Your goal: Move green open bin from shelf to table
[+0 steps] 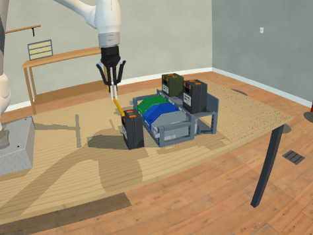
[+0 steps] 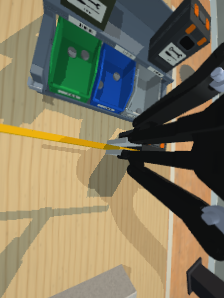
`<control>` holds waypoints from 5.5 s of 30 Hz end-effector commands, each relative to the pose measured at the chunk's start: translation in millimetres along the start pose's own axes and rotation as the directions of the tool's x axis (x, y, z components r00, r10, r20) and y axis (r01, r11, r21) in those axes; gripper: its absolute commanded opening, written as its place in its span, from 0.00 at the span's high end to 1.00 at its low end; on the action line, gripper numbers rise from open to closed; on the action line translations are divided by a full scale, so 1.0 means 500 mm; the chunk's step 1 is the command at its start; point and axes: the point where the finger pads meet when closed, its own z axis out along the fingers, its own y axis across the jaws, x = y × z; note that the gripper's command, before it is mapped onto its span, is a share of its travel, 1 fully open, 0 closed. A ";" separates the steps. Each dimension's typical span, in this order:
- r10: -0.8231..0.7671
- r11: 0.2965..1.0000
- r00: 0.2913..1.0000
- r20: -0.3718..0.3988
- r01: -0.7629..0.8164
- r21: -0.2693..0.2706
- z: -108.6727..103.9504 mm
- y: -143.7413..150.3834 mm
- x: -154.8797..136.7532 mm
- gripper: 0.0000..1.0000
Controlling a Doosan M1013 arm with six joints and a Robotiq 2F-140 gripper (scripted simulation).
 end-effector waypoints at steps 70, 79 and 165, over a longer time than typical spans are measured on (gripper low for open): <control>0.000 1.000 1.000 0.000 0.000 -0.002 -0.001 -0.188 0.037 1.00; 0.000 1.000 1.000 0.000 0.000 -0.002 -0.001 -0.181 0.036 1.00; 0.000 1.000 1.000 0.000 0.000 -0.002 0.159 -0.173 0.035 1.00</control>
